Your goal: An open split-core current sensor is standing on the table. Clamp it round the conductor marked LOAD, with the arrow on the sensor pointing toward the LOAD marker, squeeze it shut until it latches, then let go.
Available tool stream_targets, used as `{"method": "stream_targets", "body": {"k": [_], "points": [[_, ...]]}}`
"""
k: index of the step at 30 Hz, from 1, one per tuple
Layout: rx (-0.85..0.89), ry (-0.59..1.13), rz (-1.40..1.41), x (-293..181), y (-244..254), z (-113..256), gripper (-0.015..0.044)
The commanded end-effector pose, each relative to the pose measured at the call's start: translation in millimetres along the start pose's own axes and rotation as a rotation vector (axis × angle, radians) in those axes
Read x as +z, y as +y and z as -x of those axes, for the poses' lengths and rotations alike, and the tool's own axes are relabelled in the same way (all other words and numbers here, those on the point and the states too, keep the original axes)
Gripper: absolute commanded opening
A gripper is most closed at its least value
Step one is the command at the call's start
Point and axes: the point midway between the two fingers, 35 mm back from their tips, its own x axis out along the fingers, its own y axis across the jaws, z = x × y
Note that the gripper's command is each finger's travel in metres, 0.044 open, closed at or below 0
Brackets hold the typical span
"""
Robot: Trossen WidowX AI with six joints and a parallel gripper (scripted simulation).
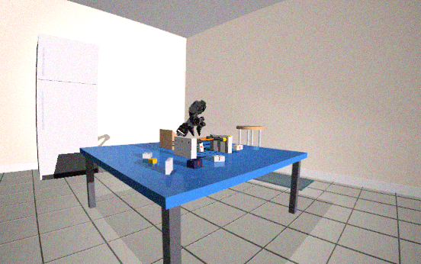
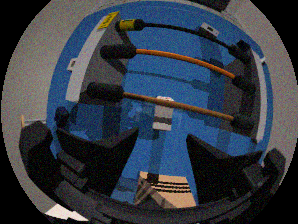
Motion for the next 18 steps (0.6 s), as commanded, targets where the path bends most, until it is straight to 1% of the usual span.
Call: {"method": "stream_targets", "body": {"k": [1,18], "points": [[-0.006,0.005,-0.002,-2.0,-0.5,-4.7,0.0293],[-0.009,0.005,-0.001,-1.1,-1.4,-32.8,0.0293]]}}
